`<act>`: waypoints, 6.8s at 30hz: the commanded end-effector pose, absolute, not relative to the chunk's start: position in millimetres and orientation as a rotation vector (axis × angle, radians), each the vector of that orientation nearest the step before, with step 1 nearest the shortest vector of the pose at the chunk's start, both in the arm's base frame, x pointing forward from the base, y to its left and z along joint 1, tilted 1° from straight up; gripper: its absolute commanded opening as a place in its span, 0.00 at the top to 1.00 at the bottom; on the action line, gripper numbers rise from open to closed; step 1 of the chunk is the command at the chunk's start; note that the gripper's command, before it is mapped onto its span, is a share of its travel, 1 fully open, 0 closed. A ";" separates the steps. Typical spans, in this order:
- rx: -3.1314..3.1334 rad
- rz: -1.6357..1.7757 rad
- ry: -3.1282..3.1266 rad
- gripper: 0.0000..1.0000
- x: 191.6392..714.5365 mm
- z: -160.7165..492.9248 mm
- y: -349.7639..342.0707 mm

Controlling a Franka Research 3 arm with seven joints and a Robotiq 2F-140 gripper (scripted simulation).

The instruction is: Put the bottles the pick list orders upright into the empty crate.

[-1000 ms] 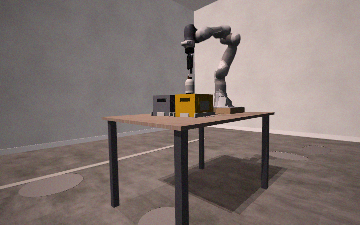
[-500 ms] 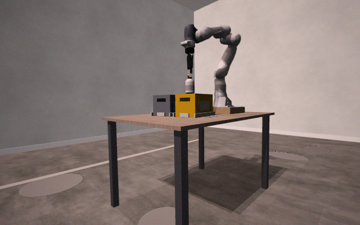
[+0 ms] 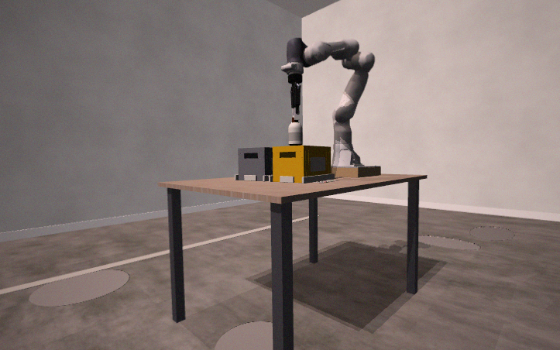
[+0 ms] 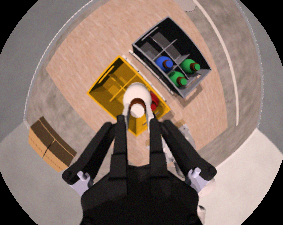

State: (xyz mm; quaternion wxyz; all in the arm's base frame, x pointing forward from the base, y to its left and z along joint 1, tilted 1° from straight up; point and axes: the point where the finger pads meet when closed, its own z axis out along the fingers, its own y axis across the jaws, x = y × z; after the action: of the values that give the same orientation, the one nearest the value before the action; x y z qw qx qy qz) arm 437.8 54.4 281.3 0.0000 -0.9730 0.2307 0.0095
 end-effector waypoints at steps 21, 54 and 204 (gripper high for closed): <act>-3.056 0.018 0.727 1.00 439.0 284.4 56.1; -3.056 0.018 0.727 1.00 439.4 278.4 56.1; -3.056 0.018 0.727 1.00 443.0 146.3 53.6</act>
State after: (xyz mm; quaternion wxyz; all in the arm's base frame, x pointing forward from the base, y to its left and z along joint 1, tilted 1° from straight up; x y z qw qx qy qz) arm 437.9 54.7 146.5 0.0002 -0.9735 0.2284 0.0134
